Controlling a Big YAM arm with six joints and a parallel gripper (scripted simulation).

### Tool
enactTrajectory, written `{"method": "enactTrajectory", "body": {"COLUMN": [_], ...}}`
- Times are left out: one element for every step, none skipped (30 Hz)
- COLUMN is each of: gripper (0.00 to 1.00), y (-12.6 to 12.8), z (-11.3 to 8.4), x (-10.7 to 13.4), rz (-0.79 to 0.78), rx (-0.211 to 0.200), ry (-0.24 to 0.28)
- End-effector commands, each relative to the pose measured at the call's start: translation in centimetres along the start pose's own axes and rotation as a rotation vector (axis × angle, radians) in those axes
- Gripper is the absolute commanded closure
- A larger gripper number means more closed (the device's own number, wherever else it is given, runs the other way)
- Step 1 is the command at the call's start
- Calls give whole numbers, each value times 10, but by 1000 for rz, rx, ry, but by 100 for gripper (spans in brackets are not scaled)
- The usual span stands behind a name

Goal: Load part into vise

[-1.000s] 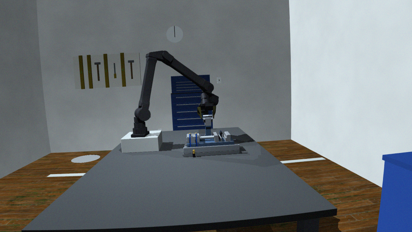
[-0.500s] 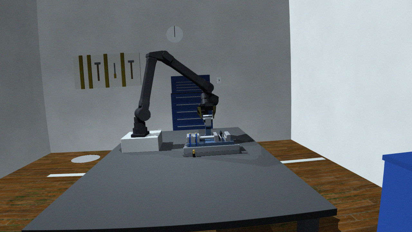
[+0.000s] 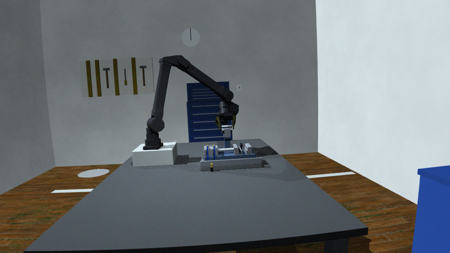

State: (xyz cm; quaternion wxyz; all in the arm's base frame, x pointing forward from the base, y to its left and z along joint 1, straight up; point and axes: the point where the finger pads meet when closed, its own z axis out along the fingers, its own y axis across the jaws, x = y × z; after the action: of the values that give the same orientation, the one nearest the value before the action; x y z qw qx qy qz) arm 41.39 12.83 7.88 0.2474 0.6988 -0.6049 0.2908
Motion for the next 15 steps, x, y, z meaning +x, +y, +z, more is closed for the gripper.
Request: {"method": "enactTrajectory", "body": {"gripper": [19,19,19,19,19,19,19,19,19,19,19,19,19,19,19], "y": [-1,-2,-2,-1,-1,0,-1,-3,-3,-1,-1,-1,-1,-5,-5], "z": [5,5,5,6,7,8,8,7,8,10,10,10,10,5,4], "x": [-10,-10,-10,-10,-10,-10,-10,-9,-8,-8,-6,-6,-6,-2,0], "rz": [-5,-4,-3,-4,-7,-12,-14,-13,-11,-12,-9,-9,-9,5,8], "rx": [0,1,1,0,-2,-5,-6,-5,-6,-11,-11,-11,-11,0,3], "ry": [5,4,4,5,5,2,-2,-6,-9,-10,-13,-13,-13,-22,-29]}}
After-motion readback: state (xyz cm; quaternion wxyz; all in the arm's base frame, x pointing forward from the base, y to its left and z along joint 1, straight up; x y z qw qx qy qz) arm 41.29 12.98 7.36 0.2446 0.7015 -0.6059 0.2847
